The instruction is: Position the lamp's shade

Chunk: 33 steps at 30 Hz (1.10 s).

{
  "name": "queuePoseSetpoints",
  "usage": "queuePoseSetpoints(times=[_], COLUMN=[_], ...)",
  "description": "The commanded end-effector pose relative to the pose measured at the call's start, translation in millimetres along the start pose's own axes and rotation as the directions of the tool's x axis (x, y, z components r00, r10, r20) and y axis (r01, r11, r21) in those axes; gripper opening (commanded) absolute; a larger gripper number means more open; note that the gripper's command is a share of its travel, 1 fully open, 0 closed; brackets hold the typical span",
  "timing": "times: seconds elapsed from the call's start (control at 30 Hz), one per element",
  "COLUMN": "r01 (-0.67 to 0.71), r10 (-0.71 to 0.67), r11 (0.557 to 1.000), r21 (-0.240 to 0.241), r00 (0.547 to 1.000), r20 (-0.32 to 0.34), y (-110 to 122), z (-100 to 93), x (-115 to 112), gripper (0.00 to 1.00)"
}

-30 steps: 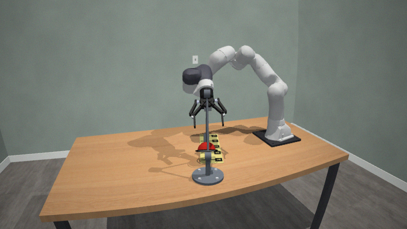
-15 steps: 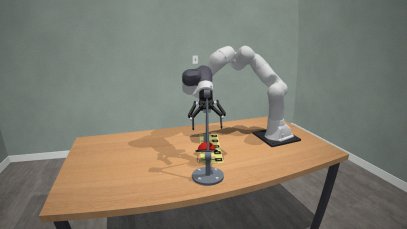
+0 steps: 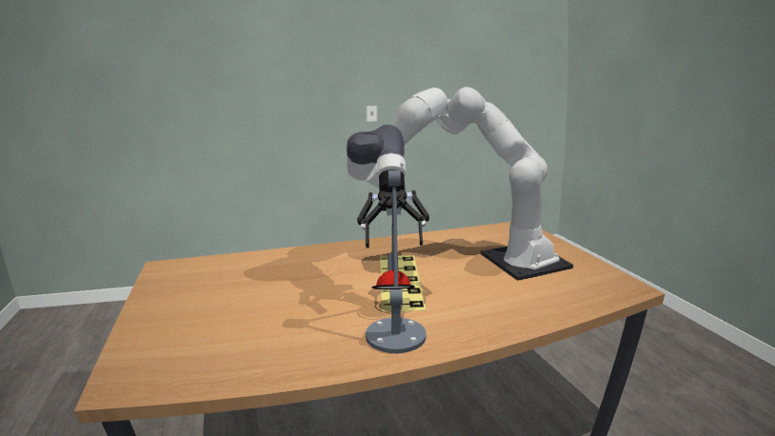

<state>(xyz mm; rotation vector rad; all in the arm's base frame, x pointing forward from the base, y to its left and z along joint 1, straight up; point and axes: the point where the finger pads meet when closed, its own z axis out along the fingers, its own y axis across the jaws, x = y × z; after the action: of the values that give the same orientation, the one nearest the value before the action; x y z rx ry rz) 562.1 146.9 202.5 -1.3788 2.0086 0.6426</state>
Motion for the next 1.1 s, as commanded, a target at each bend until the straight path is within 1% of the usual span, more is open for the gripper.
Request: queuePoseSetpoints(times=[0.0,0.03,0.5,1.07], r01=[0.073,0.068,0.000,0.001], r10=[-0.073,-0.068,0.000,-0.002], r11=[0.997,0.998,1.000,1.000], r21=[0.004,0.004,0.000,0.001], r00=[0.996,0.997,1.000,1.000], r20=[0.044,0.041,0.000,0.001], y=[-1.7,-1.6,0.0,-0.2], z=[0.6,0.5,-0.1,-0.4], x=[2.1,2.0,-0.1,-0.8], gripper=[1.00,0.10,0.10,0.10])
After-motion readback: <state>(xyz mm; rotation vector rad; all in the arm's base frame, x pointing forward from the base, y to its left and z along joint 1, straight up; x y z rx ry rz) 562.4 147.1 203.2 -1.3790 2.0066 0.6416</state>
